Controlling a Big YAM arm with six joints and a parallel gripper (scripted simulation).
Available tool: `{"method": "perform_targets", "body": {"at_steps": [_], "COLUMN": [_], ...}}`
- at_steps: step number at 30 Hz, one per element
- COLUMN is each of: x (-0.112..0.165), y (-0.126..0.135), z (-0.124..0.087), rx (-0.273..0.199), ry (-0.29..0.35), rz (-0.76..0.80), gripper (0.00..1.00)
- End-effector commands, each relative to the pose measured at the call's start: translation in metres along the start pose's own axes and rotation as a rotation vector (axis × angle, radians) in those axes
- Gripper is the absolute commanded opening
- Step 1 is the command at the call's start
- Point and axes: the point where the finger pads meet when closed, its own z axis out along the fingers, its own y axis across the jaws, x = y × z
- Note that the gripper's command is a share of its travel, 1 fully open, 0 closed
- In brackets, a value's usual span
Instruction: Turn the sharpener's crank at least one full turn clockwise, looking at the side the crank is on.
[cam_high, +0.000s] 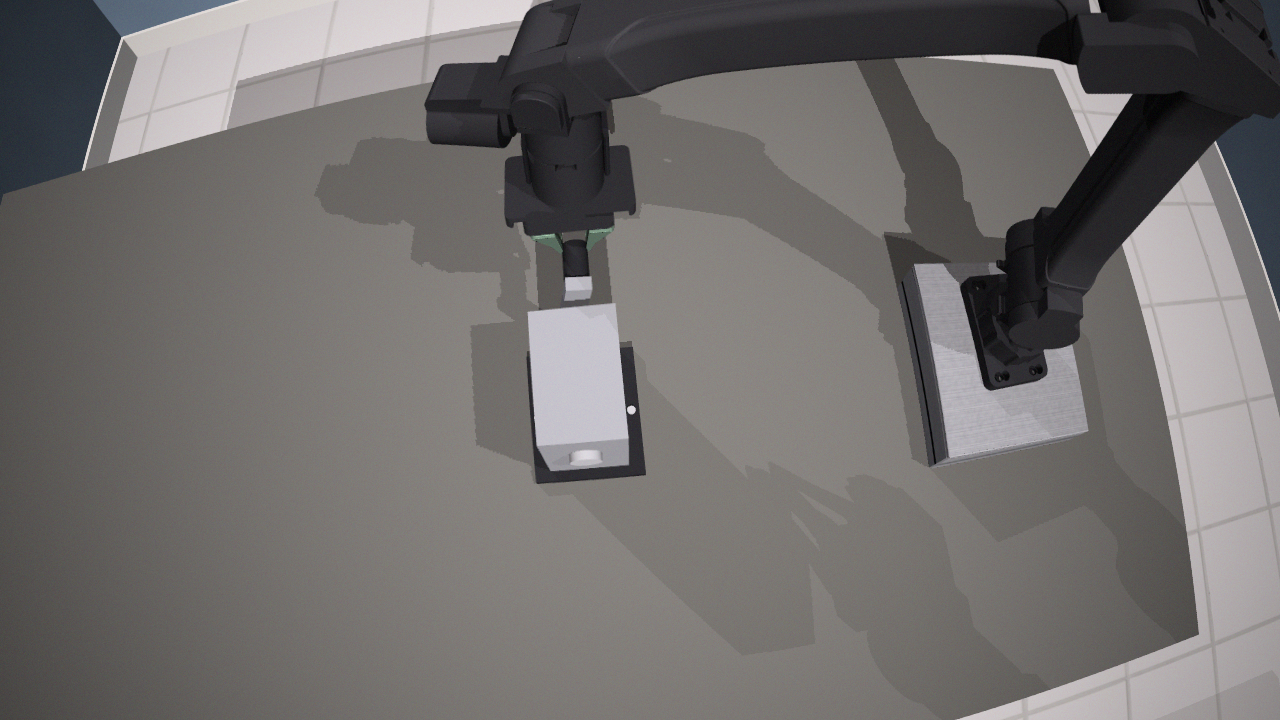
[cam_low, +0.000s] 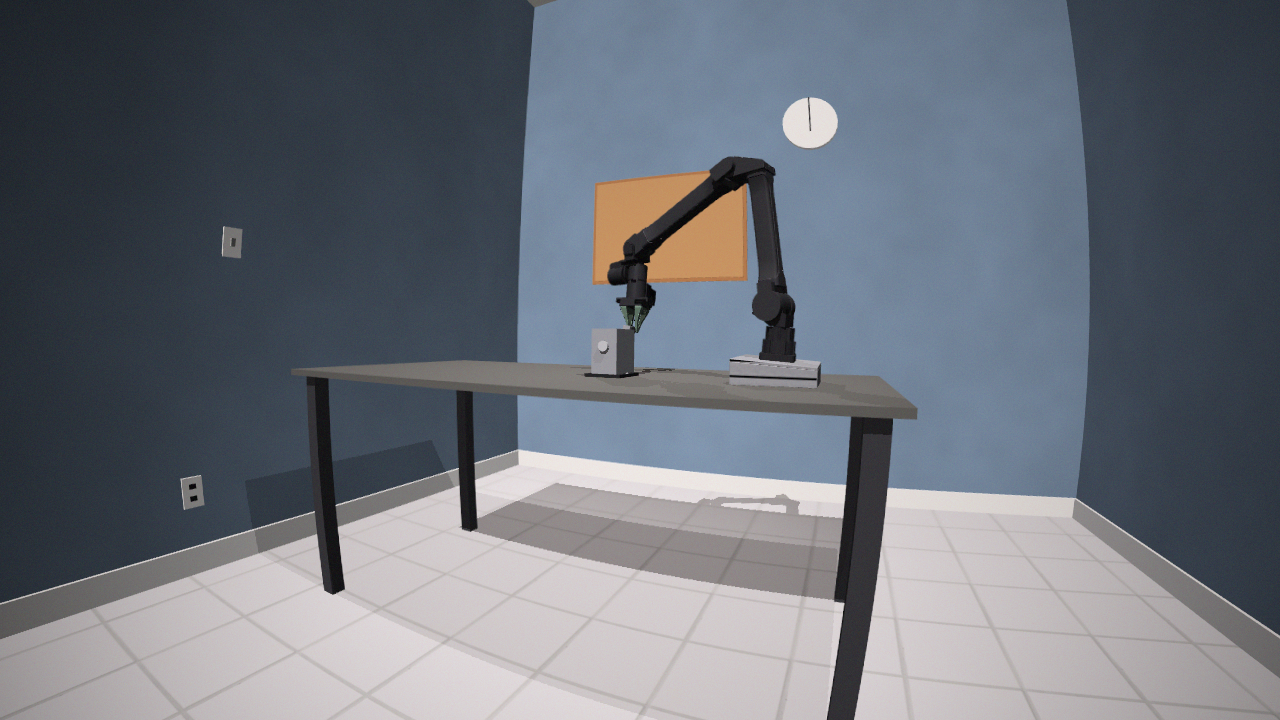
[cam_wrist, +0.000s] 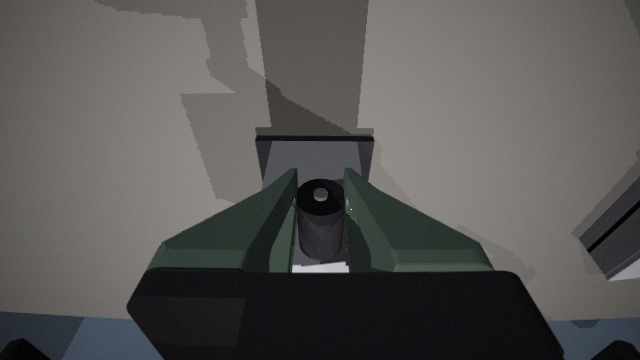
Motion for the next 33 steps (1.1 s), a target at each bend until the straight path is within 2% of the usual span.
{"method": "perform_targets", "body": {"at_steps": [1, 11, 13, 25, 26, 33], "x": [0.002, 0.002, -0.002, -0.002, -0.002, -0.002], "y": [0.025, 0.040, 0.029, 0.029, 0.029, 0.029], "z": [-0.007, -0.005, -0.006, -0.006, -0.006, -0.006], "rx": [-0.022, -0.024, -0.025, -0.025, -0.025, -0.025], "ry": [-0.002, -0.003, -0.005, -0.005, -0.005, -0.005], "rz": [0.000, 0.000, 0.000, 0.000, 0.000, 0.000], "gripper": [0.15, 0.15, 0.15, 0.15, 0.51, 0.51]}}
